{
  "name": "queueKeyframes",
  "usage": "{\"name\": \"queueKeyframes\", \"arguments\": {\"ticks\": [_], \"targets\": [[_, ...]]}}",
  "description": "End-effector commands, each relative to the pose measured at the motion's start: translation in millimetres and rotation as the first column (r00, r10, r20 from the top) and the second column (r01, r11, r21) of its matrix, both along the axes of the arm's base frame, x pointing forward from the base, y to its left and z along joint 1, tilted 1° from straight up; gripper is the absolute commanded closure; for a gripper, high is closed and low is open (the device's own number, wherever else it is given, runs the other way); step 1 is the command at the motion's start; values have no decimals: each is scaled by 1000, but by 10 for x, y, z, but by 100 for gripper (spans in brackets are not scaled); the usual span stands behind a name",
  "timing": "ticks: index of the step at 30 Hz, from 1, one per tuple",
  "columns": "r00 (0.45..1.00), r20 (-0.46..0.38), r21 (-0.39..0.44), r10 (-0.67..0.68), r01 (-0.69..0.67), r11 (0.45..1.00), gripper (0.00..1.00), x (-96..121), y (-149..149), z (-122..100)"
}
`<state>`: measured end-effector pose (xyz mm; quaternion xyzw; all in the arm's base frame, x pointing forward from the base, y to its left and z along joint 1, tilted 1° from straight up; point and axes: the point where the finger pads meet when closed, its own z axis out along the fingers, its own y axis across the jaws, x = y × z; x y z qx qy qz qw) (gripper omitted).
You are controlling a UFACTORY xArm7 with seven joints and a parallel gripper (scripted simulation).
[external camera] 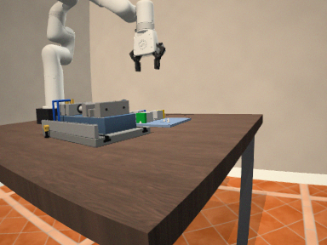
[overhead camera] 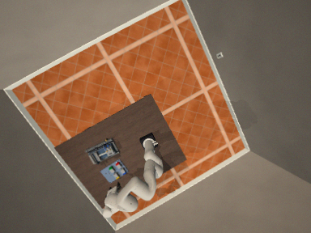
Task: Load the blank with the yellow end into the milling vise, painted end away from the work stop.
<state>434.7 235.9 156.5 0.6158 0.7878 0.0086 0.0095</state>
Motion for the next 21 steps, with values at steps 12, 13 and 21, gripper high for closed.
{"name": "queueKeyframes", "arguments": {"ticks": [12,13,21], "targets": [[1000,4,3,4,-4,1000,0,101,-431,35],[1000,4,3,4,-4,1000,0,101,-431,35],[1000,5,3,3,-3,1000,0,93,-392,33]]}}
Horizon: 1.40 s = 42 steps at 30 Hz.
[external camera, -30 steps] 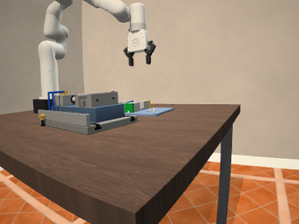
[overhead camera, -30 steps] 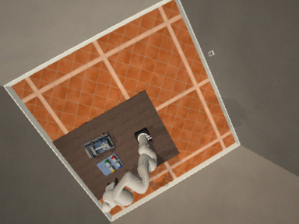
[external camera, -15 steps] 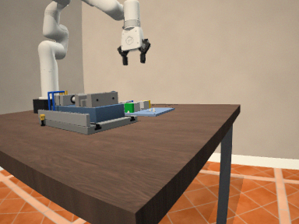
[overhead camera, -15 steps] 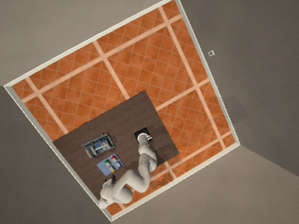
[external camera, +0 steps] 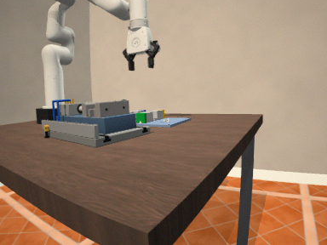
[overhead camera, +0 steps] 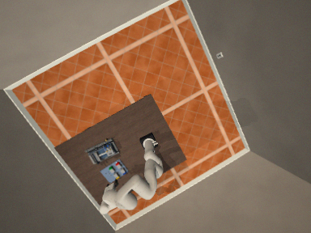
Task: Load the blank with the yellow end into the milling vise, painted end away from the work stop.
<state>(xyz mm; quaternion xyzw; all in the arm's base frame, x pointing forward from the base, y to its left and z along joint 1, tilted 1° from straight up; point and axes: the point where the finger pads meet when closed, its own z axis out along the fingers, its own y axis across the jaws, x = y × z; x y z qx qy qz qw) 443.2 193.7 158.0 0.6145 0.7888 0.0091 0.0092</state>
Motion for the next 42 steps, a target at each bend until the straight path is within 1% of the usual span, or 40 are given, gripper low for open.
{"name": "queueKeyframes", "arguments": {"ticks": [1,42], "targets": [[1000,4,2,0,0,1000,0,6,37,18],[1000,4,2,1,-1,1000,0,-19,160,15]]}}
